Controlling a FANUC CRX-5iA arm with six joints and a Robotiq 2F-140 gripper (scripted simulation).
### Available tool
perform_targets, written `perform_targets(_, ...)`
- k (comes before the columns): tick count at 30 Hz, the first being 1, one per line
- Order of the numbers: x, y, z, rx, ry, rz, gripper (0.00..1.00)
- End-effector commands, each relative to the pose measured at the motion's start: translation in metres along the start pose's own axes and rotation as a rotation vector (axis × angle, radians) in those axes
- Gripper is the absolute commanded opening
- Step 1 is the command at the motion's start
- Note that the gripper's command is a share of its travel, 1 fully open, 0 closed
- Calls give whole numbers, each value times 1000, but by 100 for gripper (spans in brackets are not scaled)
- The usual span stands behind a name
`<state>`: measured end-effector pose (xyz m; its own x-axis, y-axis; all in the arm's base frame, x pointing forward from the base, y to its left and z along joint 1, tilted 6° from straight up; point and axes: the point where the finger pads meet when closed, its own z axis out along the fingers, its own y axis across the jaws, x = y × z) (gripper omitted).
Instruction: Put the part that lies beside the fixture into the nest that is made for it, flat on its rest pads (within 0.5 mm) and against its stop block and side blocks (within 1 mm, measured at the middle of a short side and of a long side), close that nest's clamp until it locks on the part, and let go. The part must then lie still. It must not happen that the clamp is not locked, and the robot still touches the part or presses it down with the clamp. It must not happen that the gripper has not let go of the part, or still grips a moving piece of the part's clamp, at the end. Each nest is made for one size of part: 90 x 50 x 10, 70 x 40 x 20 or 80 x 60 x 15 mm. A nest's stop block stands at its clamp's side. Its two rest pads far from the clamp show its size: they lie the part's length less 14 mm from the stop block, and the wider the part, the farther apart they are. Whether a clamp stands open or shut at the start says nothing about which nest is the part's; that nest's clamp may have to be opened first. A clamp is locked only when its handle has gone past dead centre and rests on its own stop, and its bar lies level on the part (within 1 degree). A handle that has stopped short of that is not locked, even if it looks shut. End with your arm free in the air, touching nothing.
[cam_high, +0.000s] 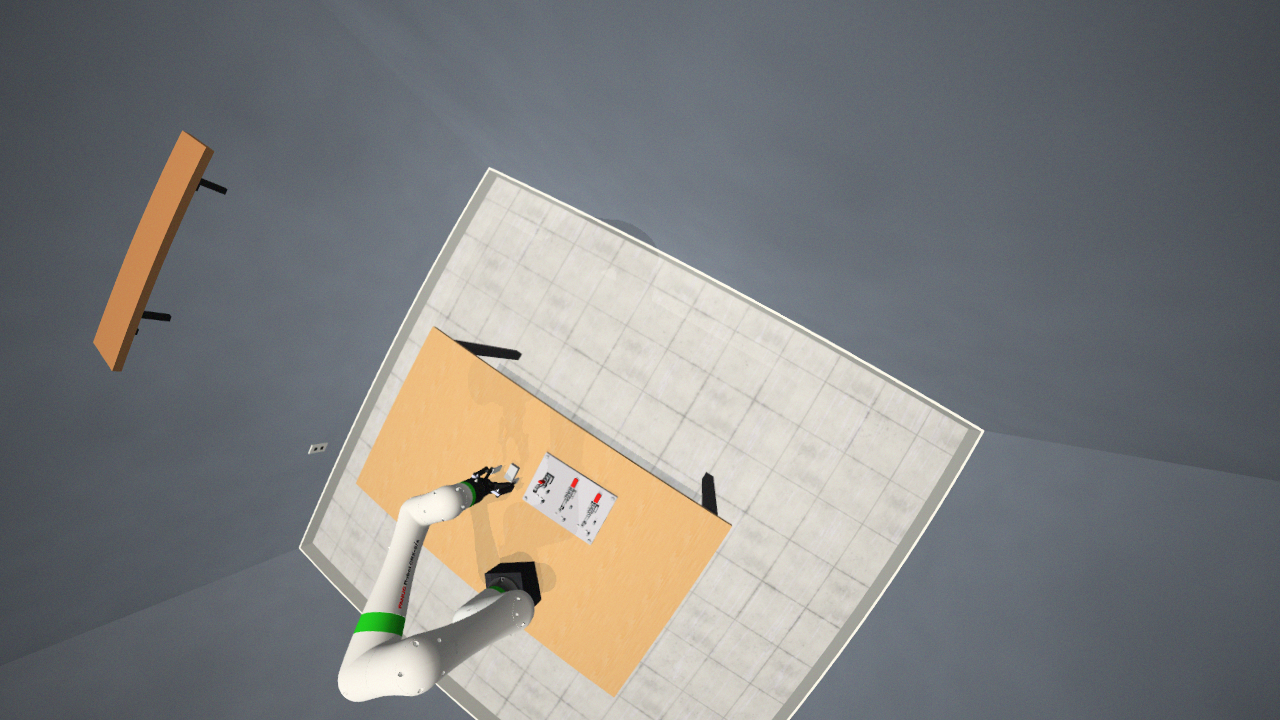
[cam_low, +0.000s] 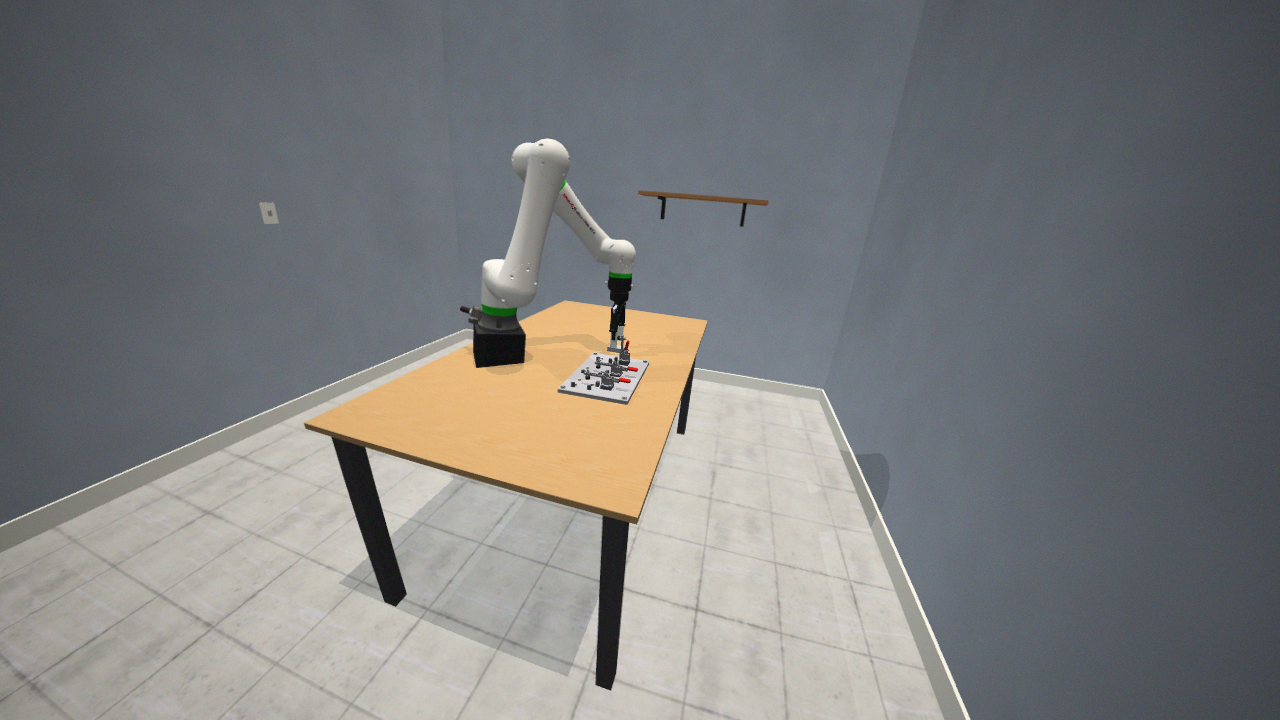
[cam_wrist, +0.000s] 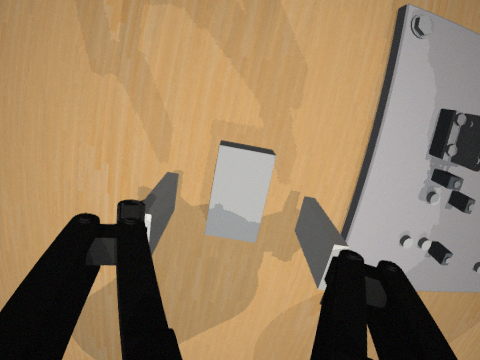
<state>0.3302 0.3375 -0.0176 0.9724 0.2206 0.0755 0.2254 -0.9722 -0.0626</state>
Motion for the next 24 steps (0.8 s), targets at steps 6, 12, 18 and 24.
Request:
perform_targets(6, 0, 0, 15, 0, 0, 0, 58)
perform_targets(12, 0, 0, 20, 0, 0, 0, 58)
perform_targets(18, 0, 0, 22, 0, 0, 0, 58)
perform_targets(24, 0, 0, 22, 0, 0, 0, 58)
